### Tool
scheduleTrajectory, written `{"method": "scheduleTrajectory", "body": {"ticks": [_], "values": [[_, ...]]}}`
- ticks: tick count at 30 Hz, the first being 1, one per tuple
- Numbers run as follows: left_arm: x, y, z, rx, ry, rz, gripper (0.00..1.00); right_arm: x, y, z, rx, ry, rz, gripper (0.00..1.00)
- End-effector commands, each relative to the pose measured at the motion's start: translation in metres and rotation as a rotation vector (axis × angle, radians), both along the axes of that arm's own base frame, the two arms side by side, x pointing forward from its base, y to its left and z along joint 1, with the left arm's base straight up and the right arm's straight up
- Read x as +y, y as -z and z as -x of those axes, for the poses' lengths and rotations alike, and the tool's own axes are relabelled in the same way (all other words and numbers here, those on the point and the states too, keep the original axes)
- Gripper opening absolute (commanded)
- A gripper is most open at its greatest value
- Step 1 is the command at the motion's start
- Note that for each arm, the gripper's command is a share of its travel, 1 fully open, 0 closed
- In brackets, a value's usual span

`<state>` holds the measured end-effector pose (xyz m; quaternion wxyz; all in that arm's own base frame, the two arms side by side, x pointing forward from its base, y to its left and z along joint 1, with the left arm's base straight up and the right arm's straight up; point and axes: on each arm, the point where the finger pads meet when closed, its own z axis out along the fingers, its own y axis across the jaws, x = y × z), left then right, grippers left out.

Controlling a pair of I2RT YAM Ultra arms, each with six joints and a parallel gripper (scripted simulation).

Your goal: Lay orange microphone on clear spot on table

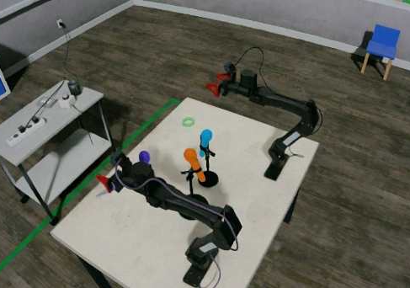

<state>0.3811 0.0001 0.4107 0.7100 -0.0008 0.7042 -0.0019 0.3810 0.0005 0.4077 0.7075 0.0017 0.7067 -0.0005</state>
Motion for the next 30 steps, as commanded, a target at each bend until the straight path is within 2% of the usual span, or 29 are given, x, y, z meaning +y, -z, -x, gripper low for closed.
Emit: {"method": "scheduleTrajectory", "body": {"ticks": [1, 12, 13, 30], "values": [[0.0006, -0.0268, 0.0103, -0.074, 0.006, 0.004, 0.31, 0.0002, -0.0186, 0.004, -0.036, 0.003, 0.009, 1.0], [0.001, -0.027, 0.0105, -0.075, 0.003, 0.004, 0.31, 0.0005, -0.0186, 0.004, -0.036, 0.001, 0.009, 1.0], [0.001, -0.0271, 0.0107, -0.075, 0.003, 0.004, 0.31, 0.0005, -0.0186, 0.004, -0.036, 0.001, 0.009, 0.31], [0.001, -0.0271, 0.0107, -0.075, 0.003, 0.004, 0.31, 0.0005, -0.0186, 0.004, -0.036, 0.001, 0.008, 0.31]]}}
